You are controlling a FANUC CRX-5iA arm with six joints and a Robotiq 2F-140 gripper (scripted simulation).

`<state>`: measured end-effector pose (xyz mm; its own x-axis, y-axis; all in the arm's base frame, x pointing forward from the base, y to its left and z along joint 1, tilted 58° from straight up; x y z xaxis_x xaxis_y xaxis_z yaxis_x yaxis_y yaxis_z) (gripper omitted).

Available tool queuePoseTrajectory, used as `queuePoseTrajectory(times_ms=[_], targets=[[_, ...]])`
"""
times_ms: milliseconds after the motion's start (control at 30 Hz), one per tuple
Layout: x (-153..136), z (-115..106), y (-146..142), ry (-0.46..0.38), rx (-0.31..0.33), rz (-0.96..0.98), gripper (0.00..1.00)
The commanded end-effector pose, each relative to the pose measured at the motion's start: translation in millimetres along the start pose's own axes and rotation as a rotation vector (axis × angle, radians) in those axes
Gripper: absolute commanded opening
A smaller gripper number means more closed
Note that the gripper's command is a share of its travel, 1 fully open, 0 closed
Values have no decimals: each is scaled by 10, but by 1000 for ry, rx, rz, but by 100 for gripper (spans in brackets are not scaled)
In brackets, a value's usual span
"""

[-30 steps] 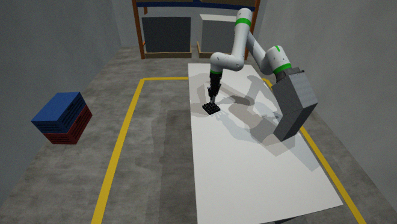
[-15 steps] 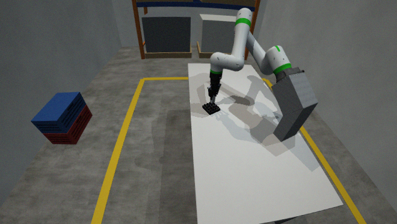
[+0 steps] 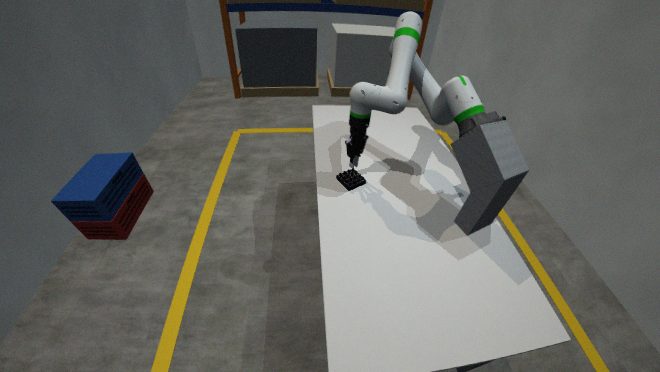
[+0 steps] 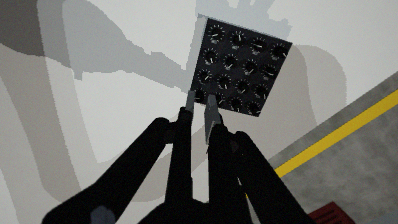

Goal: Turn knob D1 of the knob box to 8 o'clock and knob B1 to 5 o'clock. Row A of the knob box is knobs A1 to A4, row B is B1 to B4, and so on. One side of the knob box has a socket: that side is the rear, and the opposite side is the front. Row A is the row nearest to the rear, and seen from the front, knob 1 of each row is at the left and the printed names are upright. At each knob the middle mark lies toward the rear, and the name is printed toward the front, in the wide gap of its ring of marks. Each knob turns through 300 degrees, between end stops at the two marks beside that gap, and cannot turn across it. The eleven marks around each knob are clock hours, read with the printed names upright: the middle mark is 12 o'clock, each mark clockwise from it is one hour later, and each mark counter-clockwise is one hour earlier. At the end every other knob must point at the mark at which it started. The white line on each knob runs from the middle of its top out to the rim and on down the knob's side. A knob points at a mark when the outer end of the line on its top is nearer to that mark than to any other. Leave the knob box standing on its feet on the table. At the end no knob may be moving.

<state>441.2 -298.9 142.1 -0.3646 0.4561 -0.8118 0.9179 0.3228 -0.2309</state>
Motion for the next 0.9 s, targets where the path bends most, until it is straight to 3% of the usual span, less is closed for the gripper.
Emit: queuePoseTrajectory(times_ms=[0, 733, 867], targets=[[-1, -113, 1, 0, 1, 0, 12], [-1, -170, 1, 0, 1, 4, 12], [-2, -180, 1, 0, 1, 89, 12]])
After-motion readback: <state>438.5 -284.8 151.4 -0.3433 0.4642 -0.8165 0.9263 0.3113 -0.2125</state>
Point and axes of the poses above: the point where the finger pads meet when closed, its own z axis out along the fingers, its own y axis across the jaws, x = y × z, the point moved 5 cm from there along -z, back along the fingers, and after that the axes turned 3 degrees about -z, right-handed, at the moved point
